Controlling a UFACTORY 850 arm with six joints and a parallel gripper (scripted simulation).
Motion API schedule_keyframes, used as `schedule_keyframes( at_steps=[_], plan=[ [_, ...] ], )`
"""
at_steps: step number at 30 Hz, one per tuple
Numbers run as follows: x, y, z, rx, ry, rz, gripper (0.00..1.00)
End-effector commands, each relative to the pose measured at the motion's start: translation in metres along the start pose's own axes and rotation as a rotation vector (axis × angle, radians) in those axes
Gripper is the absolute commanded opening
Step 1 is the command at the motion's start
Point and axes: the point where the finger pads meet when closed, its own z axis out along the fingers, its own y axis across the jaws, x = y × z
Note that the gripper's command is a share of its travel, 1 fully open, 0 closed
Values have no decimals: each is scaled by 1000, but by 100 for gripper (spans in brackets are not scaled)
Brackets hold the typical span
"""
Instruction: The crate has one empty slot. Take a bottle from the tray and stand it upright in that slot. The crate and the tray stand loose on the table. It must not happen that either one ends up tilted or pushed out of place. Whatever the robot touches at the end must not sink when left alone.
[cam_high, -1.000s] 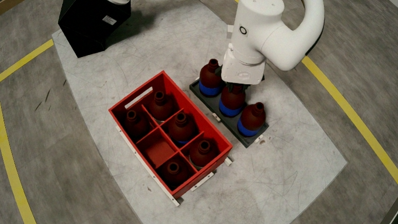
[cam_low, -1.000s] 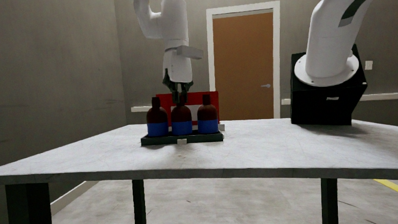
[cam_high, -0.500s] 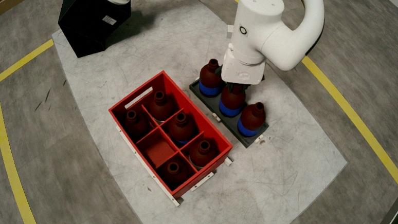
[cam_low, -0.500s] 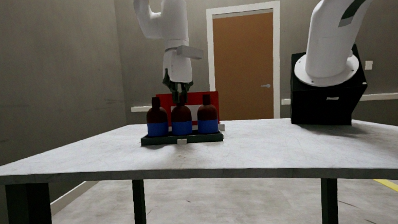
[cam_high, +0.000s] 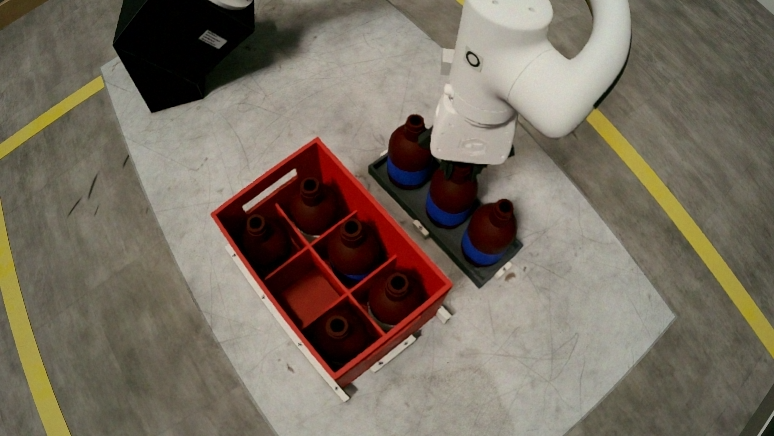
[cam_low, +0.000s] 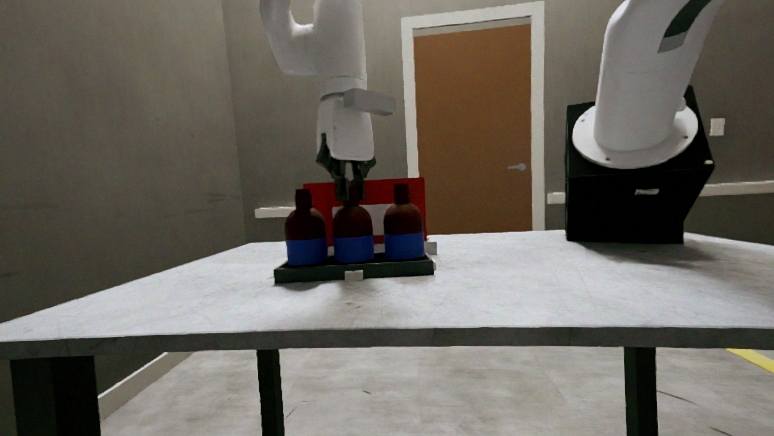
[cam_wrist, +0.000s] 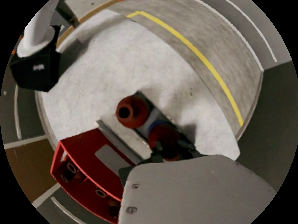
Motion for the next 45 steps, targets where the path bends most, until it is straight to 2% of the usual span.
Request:
schedule_keyframes(
  at_steps=[1,19,45],
  plan=[
    [0,0,0,0,-1,0,0],
    [0,0,-5,0,-1,0,0],
    [-1,-2,-31,0,-1,0,0]
  ],
)
